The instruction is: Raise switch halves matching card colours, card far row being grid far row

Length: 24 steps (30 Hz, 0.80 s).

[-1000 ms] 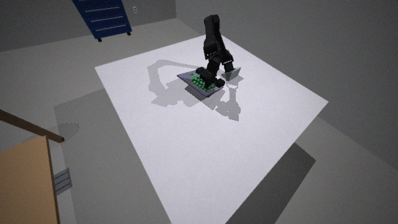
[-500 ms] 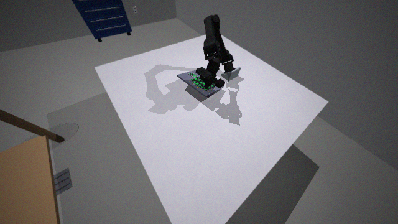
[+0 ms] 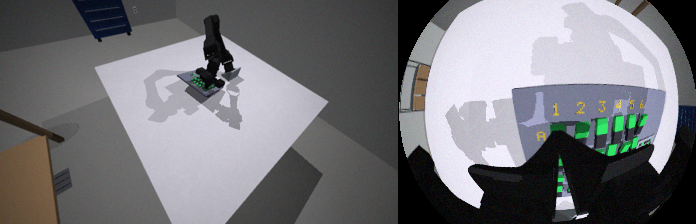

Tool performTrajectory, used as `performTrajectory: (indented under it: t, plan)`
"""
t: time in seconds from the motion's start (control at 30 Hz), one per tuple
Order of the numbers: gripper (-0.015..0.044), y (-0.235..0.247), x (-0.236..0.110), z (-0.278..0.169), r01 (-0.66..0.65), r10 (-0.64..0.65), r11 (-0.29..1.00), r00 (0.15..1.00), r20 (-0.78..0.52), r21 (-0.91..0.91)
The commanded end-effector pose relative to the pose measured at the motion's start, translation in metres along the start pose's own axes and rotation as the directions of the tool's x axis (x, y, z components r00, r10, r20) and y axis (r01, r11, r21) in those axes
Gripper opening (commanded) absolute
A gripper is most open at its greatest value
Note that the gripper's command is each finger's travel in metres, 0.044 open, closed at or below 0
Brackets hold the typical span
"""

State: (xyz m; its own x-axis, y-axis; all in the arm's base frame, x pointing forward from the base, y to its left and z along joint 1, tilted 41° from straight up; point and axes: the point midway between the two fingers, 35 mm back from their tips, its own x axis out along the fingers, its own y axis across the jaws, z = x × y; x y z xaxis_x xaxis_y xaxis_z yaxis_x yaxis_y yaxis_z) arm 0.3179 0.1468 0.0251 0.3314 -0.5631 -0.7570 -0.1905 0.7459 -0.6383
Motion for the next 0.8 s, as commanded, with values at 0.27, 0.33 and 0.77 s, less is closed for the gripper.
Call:
performTrajectory:
  t: [0.27,0.33,0.77]
  plan:
    - [0.0,-0.0004,0.0018,0.0005,0.004,-0.004,1.0,1.0,0.003,-0.005]
    - [0.0,-0.0005,0.0021,0.0005,0.004,-0.004,1.0,1.0,0.003,-0.005]
    - [0.0,-0.0005,0.0038,0.0006,0.004,-0.004,1.0,1.0,0.003,-0.005]
